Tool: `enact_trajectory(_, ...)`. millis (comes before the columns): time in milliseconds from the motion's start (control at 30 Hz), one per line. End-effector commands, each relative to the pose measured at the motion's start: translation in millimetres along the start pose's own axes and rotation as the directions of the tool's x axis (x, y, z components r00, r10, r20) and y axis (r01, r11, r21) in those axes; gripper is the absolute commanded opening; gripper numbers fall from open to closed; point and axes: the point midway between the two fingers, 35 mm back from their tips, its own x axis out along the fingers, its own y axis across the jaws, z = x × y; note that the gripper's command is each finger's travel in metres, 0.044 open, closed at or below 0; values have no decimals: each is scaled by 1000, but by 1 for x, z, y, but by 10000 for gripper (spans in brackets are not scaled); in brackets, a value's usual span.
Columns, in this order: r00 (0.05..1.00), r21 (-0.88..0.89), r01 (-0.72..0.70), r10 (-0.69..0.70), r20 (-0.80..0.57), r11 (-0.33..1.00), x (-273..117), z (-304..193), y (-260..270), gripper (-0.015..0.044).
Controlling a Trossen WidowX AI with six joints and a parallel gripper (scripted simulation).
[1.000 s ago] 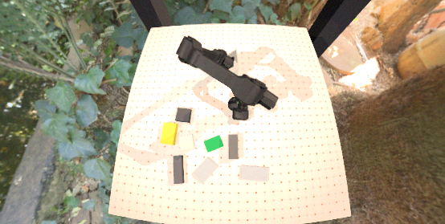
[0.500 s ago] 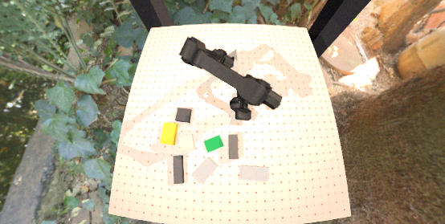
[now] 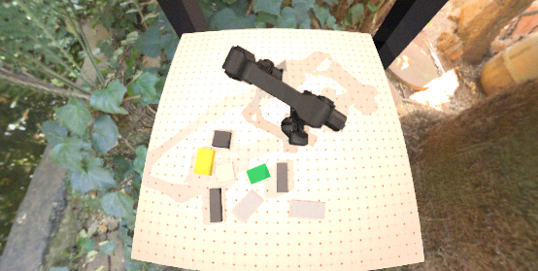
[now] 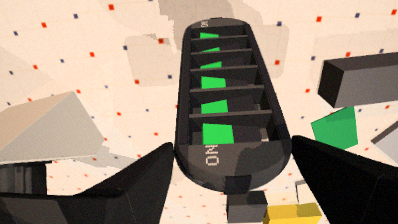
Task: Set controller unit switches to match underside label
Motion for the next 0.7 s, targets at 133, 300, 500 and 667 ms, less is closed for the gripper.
enact_trajectory(133,1000,6,-1,2,-12,1000,-3,10,0,336)
enact_trajectory(300,1000,6,-1,1,-3,1000,-5,14,0,336)
enact_trajectory(500,1000,6,-1,1,11,1000,-7,18,0,336)
enact_trajectory(667,1000,6,-1,1,22,1000,-8,22,0,336)
